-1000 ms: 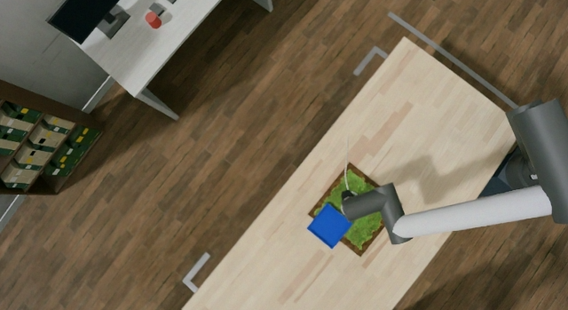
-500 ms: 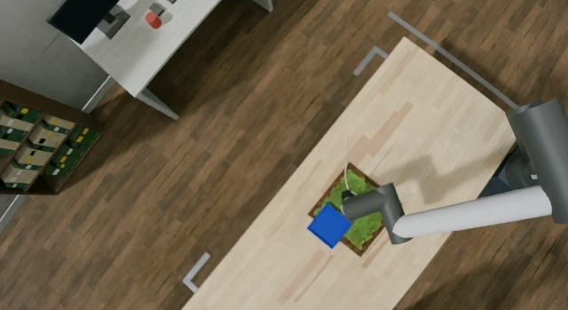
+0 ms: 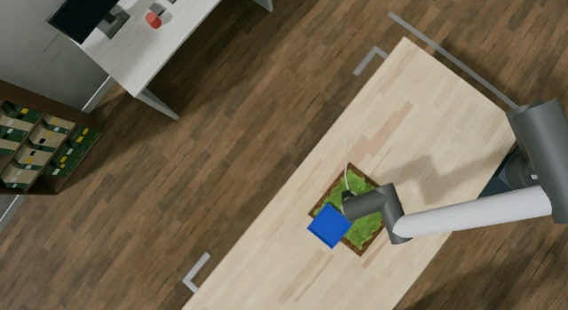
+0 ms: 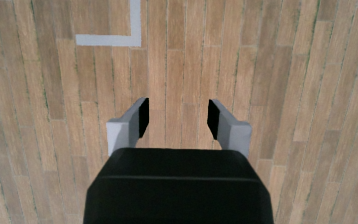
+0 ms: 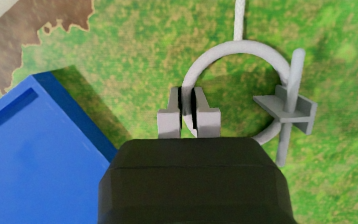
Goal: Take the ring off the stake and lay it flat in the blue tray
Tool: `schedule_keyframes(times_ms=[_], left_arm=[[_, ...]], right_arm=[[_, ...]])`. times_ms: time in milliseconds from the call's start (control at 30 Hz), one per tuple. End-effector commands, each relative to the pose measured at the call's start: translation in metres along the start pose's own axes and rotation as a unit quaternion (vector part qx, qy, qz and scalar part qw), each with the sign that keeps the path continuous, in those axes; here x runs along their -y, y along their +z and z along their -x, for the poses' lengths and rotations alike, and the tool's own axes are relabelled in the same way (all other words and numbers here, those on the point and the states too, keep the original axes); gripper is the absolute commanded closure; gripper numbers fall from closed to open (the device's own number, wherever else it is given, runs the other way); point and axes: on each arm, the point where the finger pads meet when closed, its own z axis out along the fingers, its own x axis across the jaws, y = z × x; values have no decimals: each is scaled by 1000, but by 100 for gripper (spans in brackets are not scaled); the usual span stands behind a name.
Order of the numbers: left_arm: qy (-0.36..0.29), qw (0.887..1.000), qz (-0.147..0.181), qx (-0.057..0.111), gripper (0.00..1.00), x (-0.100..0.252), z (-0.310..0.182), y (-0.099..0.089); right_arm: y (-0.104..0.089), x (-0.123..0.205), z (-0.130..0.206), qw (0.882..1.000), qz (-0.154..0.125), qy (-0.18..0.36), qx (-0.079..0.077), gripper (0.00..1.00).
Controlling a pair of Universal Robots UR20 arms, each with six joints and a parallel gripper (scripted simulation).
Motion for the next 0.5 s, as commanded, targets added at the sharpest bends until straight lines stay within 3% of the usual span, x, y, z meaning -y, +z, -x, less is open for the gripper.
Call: schedule_keyframes(times_ms=[0,467], left_arm=[[0,1000,1,1,0,-3,0,-1],[0,1000,1,1,0,-3,0,-1]], right_arm=[[-1,-1,5,1000,1,0,3,100],[-3,0,-6,1000,0,0,2,100]])
